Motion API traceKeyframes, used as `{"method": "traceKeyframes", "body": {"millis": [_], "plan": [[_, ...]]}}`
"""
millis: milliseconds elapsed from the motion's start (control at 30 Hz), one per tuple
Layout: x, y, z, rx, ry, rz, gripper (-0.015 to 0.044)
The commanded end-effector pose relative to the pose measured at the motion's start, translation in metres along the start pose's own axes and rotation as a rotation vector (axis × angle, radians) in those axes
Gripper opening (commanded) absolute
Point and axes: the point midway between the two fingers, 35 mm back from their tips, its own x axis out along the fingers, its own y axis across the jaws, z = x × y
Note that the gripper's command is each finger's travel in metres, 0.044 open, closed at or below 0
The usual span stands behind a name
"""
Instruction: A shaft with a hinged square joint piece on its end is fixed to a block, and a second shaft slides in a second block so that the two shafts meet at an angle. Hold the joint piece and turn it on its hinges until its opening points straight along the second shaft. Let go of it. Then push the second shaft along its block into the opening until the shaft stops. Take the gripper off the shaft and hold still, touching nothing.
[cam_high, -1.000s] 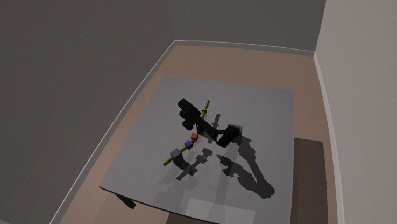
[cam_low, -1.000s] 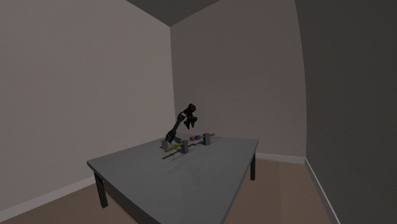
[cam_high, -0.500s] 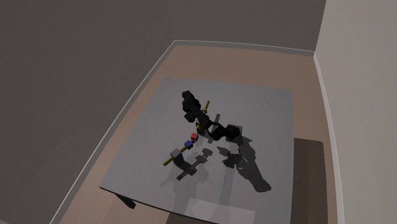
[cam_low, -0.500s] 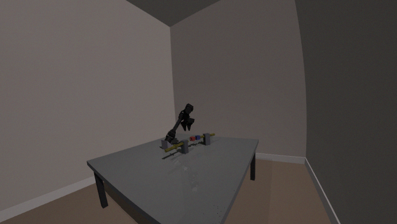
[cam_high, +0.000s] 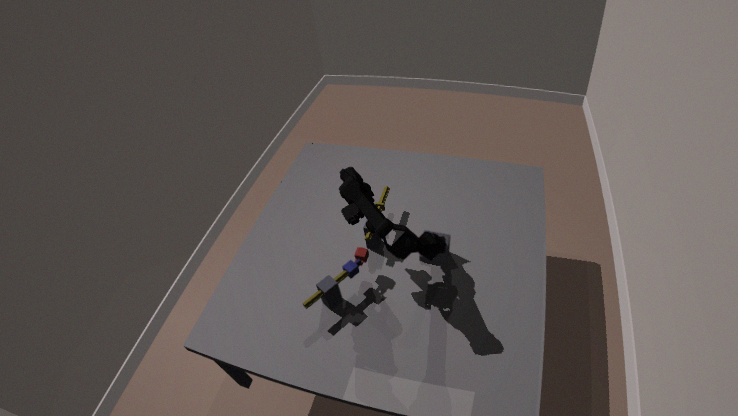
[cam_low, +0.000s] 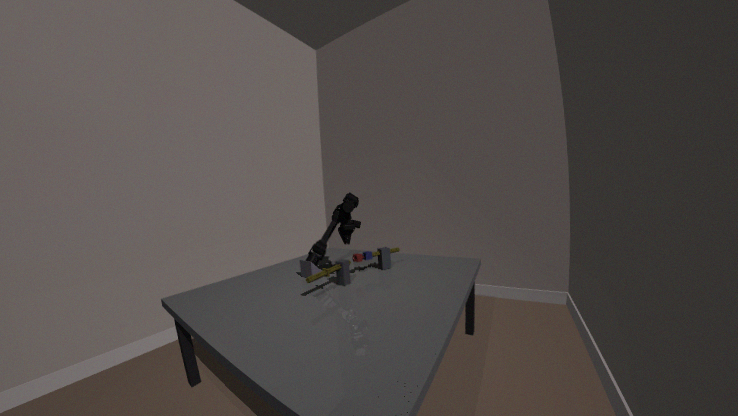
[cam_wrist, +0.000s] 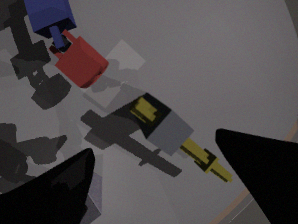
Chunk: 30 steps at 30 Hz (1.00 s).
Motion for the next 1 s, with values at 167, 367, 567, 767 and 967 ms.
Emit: {"method": "traceKeyframes", "body": {"millis": [167, 367, 567, 767, 967], "plan": [[0.0048, -0.0002, 0.0001, 0.285, 0.002, 0.023, 0.044], [0.0064, -0.0003, 0.0002, 0.464, 0.007, 0.029, 0.044], [0.0081, -0.0004, 0.0003, 0.644, 0.012, 0.036, 0.044], [0.0098, -0.0005, 0.0004, 0.824, 0.019, 0.041, 0.044], [0.0115, -0.0005, 0.0004, 1.003, 0.027, 0.046, 0.044]]}}
